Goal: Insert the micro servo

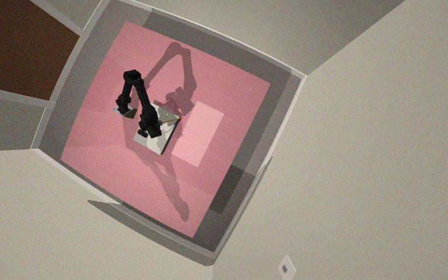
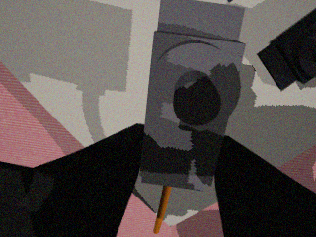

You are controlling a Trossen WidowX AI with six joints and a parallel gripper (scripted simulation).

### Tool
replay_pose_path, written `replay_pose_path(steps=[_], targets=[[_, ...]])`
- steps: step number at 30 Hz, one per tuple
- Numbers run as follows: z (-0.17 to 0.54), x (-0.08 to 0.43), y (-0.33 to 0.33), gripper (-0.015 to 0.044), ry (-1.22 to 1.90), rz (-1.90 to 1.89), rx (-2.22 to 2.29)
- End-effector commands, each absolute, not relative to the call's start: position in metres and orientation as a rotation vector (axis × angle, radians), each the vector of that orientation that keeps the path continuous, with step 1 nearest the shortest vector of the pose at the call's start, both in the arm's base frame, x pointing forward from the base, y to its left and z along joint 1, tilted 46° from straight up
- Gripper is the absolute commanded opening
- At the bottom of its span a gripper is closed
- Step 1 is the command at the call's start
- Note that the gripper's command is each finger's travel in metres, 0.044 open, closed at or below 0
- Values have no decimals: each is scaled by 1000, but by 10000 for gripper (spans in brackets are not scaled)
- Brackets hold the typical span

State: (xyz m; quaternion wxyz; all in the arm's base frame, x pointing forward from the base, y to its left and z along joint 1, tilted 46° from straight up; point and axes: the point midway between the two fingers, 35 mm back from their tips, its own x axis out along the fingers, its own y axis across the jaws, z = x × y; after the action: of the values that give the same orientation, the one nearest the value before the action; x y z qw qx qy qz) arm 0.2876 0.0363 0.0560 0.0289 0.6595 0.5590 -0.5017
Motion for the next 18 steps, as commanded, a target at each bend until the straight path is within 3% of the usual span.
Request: replay_pose_path(steps=[1,11,18], targets=[[45,289,24,0,1713,-1551,2036],[23,293,2,0,1713,-1544,2033],[23,293,2,0,1780,-1334,1945]])
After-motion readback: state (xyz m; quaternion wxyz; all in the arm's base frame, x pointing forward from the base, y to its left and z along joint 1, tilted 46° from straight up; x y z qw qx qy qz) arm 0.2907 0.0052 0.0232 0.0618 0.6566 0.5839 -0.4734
